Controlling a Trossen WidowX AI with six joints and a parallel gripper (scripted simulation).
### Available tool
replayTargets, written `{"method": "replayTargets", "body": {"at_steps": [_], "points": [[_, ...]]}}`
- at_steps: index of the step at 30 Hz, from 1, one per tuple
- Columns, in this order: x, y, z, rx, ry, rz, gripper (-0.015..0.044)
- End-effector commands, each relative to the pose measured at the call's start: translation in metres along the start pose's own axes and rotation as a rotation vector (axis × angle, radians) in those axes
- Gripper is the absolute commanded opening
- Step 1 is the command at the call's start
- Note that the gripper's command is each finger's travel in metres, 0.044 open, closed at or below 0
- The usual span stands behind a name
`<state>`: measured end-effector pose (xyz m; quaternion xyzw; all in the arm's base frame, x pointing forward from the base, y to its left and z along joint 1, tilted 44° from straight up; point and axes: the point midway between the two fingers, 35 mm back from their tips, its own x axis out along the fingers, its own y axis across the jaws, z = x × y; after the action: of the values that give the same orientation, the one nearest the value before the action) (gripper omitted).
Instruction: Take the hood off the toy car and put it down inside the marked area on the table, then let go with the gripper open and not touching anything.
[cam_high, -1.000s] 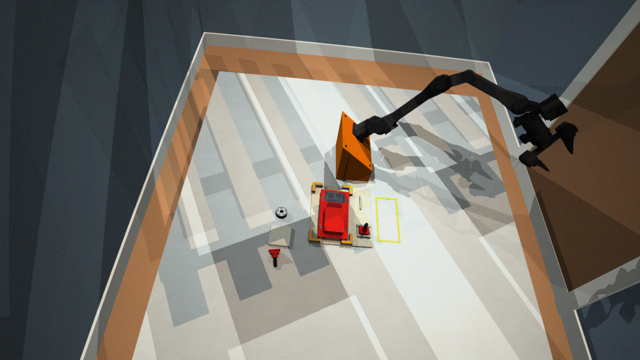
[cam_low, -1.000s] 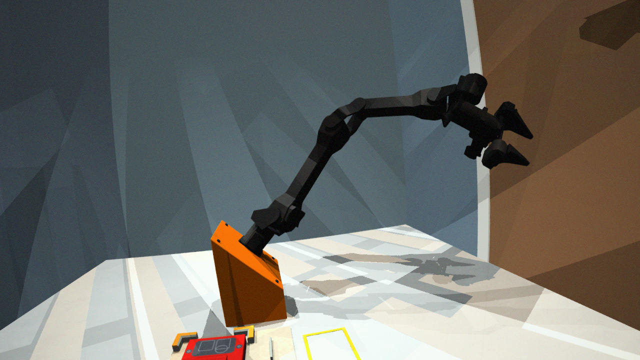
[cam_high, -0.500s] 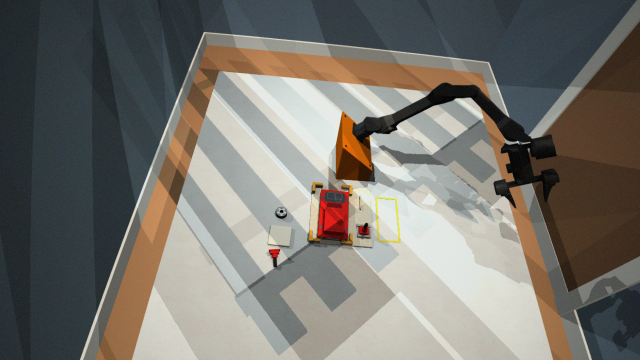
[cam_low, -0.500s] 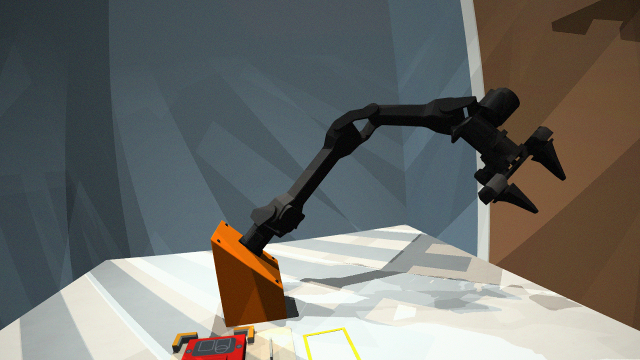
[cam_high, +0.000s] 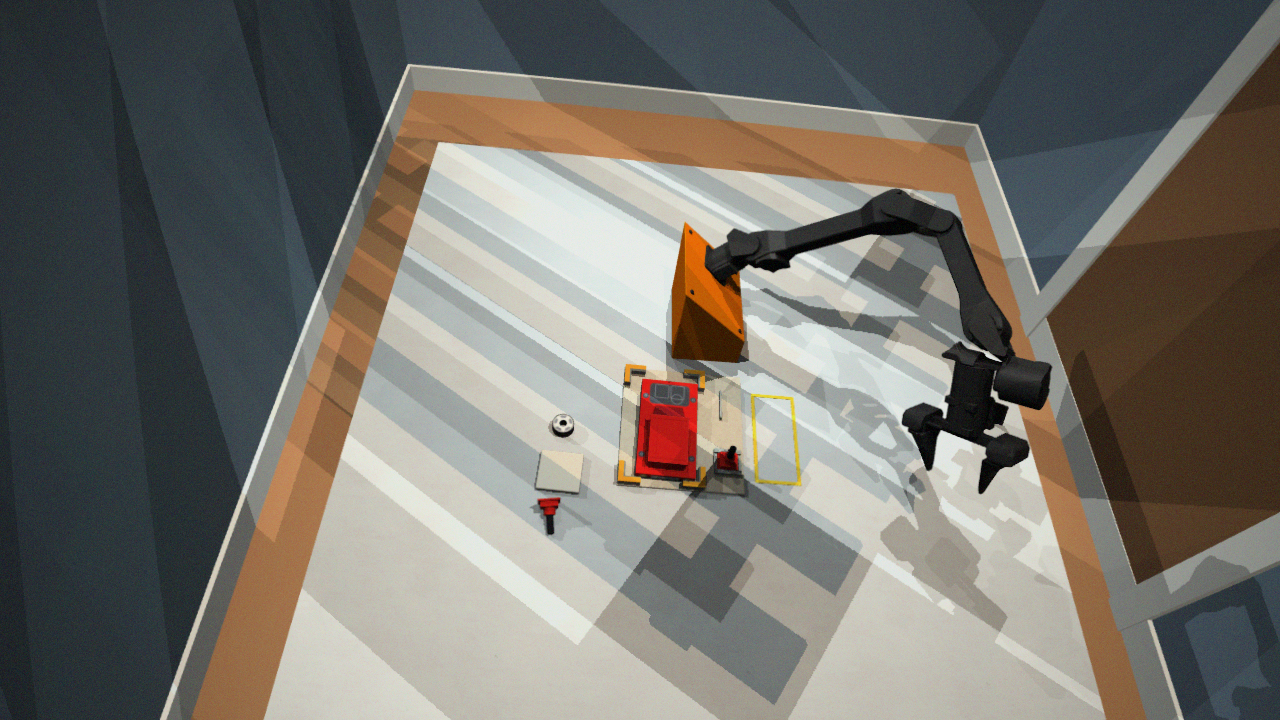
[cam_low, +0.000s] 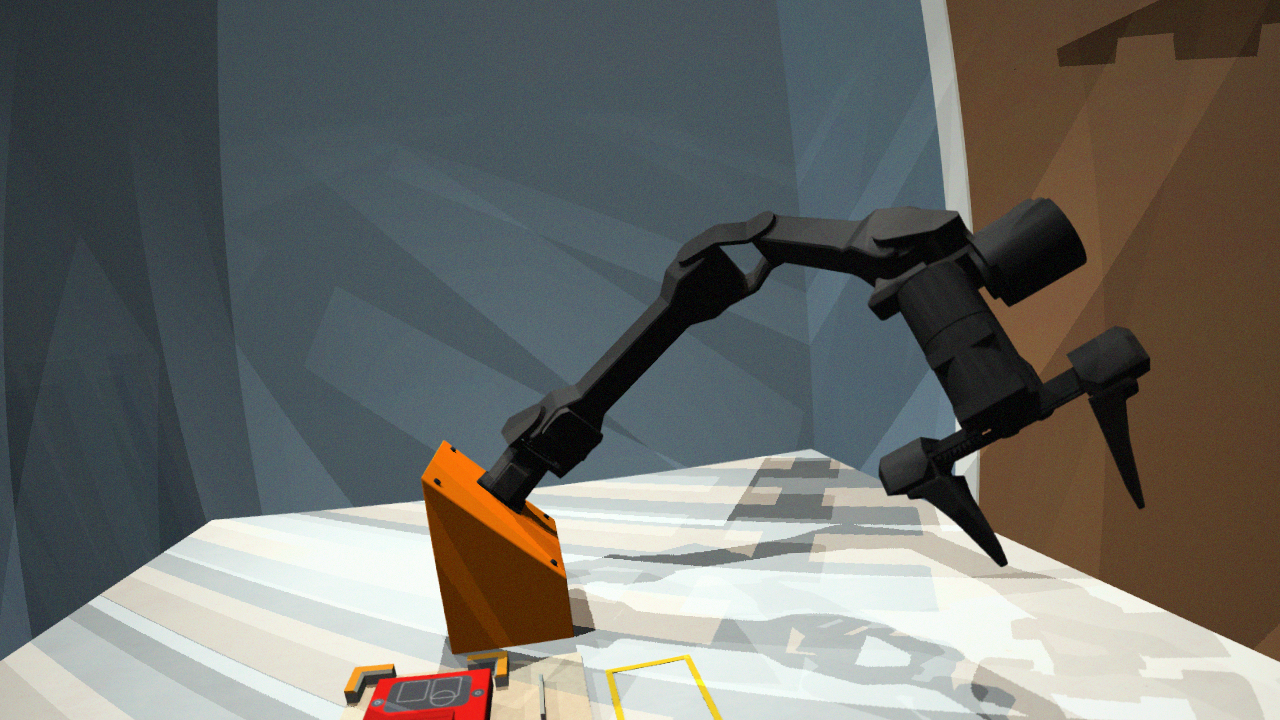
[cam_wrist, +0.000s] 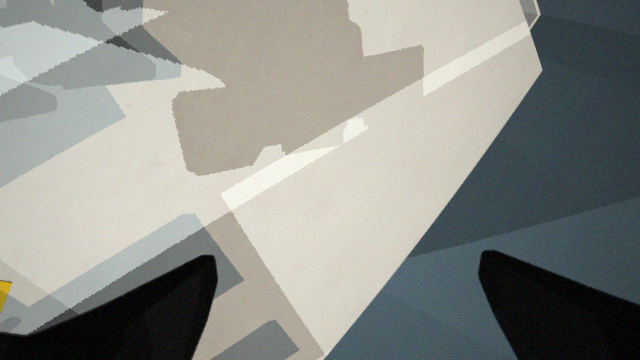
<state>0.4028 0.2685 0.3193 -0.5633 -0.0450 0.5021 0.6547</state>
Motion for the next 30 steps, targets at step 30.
{"method": "replayTargets", "body": {"at_steps": [30], "points": [[-0.03, 0.335, -0.298, 2.029, 0.466, 0.589, 0.044]]}}
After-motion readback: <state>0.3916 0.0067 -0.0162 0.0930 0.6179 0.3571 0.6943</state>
